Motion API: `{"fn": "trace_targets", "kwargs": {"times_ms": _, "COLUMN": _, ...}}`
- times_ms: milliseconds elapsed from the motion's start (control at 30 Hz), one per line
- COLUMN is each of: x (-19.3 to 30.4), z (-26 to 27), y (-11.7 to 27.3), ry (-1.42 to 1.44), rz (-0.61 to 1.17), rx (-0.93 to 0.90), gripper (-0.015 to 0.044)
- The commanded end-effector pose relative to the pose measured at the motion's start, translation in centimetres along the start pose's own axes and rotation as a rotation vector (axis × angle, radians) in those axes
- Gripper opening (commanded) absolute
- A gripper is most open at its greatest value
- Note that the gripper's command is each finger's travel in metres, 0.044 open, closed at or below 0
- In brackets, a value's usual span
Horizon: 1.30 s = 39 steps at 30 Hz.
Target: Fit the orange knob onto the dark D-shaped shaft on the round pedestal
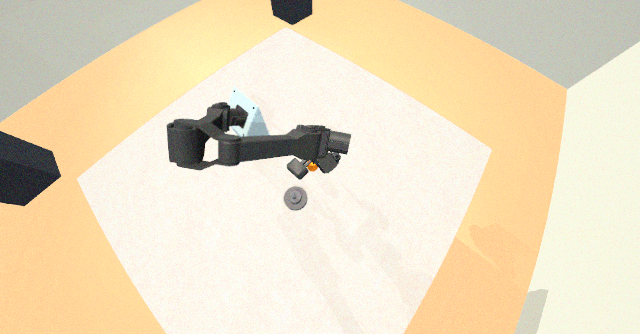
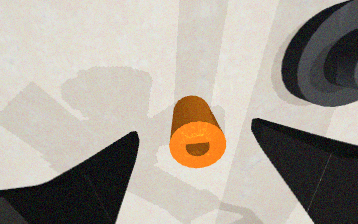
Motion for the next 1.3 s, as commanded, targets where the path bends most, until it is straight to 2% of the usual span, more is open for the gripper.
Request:
{"fn": "trace_targets", "kwargs": {"times_ms": 0, "x": 0.4, "z": 0.0, "y": -1.0, "ry": 0.015, "rz": 0.009, "rx": 0.010, "gripper": 0.0440}}
{"fn": "trace_targets", "kwargs": {"times_ms": 667, "x": 0.6, "z": -0.2, "y": -3.9, "ry": 0.014, "rz": 0.009, "rx": 0.015, "gripper": 0.0440}}
{"fn": "trace_targets", "kwargs": {"times_ms": 1000, "x": 0.6, "z": -0.2, "y": -3.9, "ry": 0.014, "rz": 0.009, "rx": 0.015, "gripper": 0.0178}}
{"fn": "trace_targets", "kwargs": {"times_ms": 1200, "x": 0.6, "z": -0.2, "y": -3.9, "ry": 0.014, "rz": 0.009, "rx": 0.015, "gripper": 0.0137}}
{"fn": "trace_targets", "kwargs": {"times_ms": 1267, "x": 0.6, "z": -0.1, "y": -3.8, "ry": 0.014, "rz": 0.009, "rx": 0.014, "gripper": 0.0085}}
Point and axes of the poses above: the point midway between the two fingers, 35 mm back from their tips, its own y axis back along the fingers, its own z axis across the jaws, x = y × z, the point moved 3 cm from there along y, back along the fingers, and after that the axes turned 3 degrees about -y, right-handed, at the moved point
